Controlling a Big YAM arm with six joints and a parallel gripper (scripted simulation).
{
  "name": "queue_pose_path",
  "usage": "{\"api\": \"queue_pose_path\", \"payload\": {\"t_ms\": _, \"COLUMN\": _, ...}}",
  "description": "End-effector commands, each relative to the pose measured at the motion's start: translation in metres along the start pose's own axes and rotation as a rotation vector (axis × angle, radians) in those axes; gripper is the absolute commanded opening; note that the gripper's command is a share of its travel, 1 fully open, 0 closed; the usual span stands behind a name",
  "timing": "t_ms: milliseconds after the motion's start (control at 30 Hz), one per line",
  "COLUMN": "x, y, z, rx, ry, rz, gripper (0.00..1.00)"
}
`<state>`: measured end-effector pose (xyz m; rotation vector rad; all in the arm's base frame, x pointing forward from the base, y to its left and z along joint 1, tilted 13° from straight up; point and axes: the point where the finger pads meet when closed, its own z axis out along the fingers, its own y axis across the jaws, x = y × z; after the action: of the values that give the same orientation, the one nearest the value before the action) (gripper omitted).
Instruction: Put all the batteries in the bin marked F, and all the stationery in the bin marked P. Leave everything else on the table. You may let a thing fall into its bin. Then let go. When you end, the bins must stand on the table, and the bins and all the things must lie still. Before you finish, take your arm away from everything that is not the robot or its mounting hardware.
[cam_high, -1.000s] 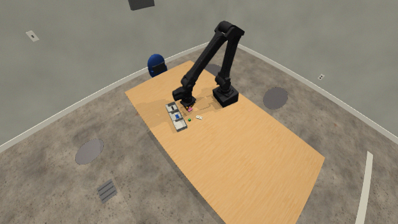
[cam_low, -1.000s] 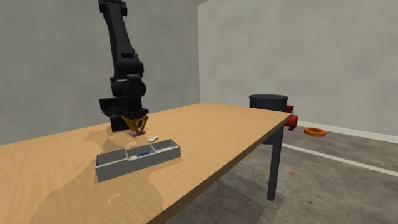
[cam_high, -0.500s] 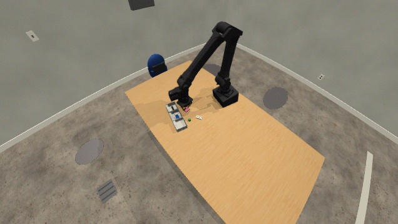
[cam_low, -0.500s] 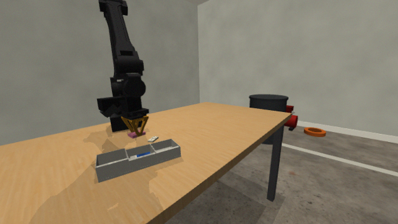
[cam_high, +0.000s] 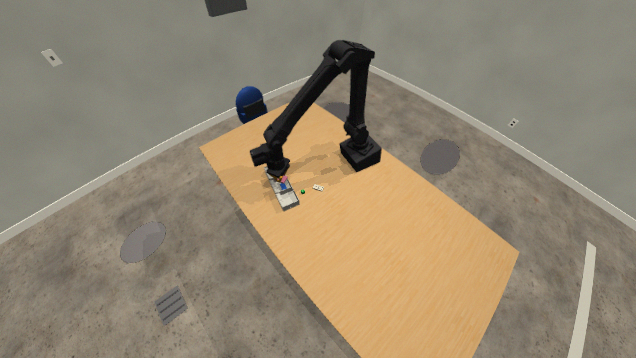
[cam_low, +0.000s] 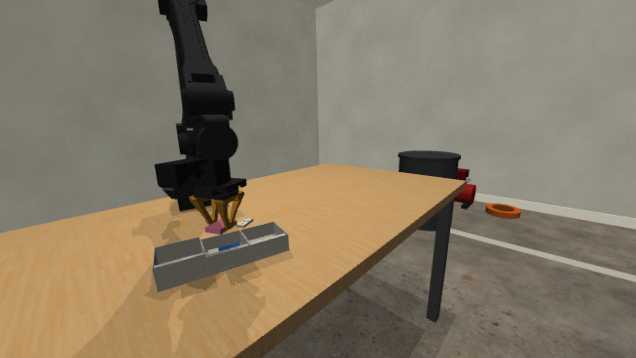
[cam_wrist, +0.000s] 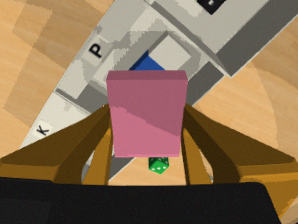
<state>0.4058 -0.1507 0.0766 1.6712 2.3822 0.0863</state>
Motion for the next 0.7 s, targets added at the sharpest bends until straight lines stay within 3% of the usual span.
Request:
{"api": "queue_pose_path", "payload": {"t_ms": 0, "x": -0.010, "y": 0.009, "z": -0.005, "rx": -0.010, "ry": -0.006, "rz": -0.157, "gripper": 0.34}}
{"api": "queue_pose_path", "payload": {"t_ms": 67, "x": -0.002, "y": 0.000, "z": -0.002, "rx": -0.006, "ry": -0.003, "rz": -0.210, "gripper": 0.34}}
{"api": "queue_pose_path", "payload": {"t_ms": 667, "x": -0.014, "y": 0.018, "z": -0.008, "rx": -0.003, "ry": -0.011, "rz": -0.653, "gripper": 0.34}}
